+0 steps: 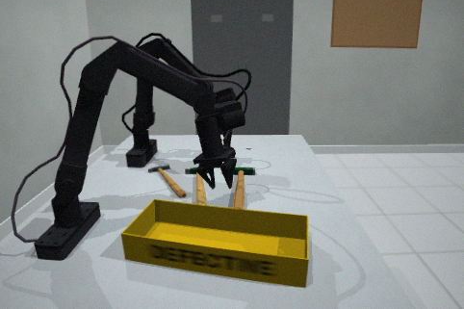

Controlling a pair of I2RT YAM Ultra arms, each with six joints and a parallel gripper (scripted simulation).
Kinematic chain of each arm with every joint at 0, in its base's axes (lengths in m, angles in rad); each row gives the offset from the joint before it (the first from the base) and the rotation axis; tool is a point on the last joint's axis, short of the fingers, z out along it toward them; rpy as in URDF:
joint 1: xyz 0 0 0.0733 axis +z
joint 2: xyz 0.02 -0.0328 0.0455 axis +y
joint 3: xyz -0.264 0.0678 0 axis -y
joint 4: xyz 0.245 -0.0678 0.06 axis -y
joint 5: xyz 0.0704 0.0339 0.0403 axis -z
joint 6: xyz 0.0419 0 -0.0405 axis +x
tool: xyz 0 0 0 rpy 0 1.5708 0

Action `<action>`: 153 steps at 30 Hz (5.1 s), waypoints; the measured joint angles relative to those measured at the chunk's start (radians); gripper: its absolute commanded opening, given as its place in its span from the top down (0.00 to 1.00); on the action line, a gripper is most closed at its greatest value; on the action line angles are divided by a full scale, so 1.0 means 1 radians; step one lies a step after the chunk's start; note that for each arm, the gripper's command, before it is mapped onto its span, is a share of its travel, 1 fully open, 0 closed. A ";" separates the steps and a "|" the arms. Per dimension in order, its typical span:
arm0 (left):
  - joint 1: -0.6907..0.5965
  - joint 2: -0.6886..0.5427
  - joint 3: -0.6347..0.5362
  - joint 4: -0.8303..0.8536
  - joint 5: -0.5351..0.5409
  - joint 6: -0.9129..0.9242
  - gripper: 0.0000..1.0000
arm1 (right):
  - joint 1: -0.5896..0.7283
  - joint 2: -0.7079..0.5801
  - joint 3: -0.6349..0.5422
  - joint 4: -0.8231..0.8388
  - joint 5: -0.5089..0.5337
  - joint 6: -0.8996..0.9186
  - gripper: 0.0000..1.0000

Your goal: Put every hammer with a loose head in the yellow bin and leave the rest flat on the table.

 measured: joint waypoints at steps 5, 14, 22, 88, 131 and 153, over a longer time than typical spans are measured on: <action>-0.019 0.092 0.118 -0.011 -0.049 -0.138 0.55 | -0.007 0.024 0.026 0.008 0.016 0.178 0.46; -0.053 0.241 0.350 -0.103 -0.115 -0.400 0.55 | -0.017 0.070 0.080 0.003 0.016 0.531 0.46; -0.069 0.336 0.495 -0.253 -0.146 -0.579 0.55 | -0.024 0.103 0.123 -0.035 -0.002 0.816 0.46; -0.156 0.761 1.133 -0.713 -0.245 -1.288 0.55 | -0.089 0.367 0.431 -0.240 -0.124 2.725 0.46; -0.156 0.784 1.091 -0.665 -0.245 -1.289 0.68 | -0.094 0.402 0.409 -0.179 -0.124 2.724 0.74; -0.156 0.783 1.088 -0.661 -0.241 -1.291 0.89 | -0.093 0.402 0.409 -0.178 -0.126 2.724 0.74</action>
